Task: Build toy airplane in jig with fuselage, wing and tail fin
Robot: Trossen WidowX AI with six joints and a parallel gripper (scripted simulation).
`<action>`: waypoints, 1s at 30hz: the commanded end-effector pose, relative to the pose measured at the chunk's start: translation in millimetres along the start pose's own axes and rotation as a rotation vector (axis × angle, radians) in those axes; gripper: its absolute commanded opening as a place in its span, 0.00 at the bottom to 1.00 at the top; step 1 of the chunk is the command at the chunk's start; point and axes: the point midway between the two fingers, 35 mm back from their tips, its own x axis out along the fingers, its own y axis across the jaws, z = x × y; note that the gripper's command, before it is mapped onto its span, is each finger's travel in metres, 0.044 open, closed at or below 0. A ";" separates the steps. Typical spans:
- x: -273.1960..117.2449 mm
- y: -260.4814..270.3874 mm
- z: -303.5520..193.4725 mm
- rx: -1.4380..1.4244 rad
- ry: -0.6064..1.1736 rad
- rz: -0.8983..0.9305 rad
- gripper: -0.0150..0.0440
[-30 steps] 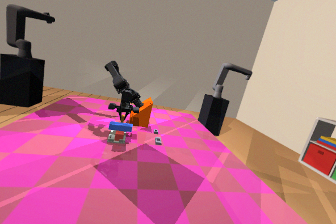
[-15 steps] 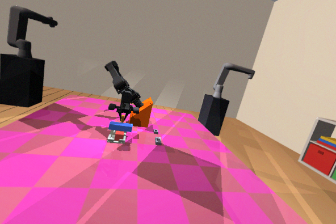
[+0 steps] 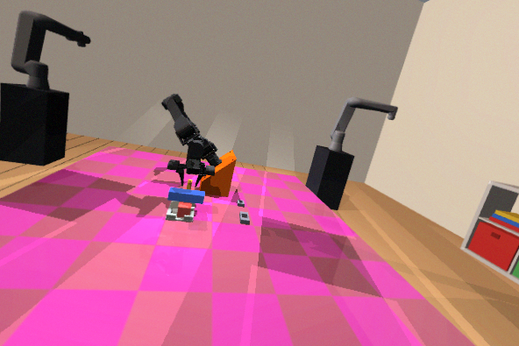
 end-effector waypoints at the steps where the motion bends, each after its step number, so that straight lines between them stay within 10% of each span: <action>1: -0.1 -0.1 0.0 0.001 0.001 0.000 0.69; 12: -88.3 1.7 0.9 -0.008 0.004 -0.001 0.69; 30: -90.4 1.6 4.9 -0.007 0.004 -0.002 0.69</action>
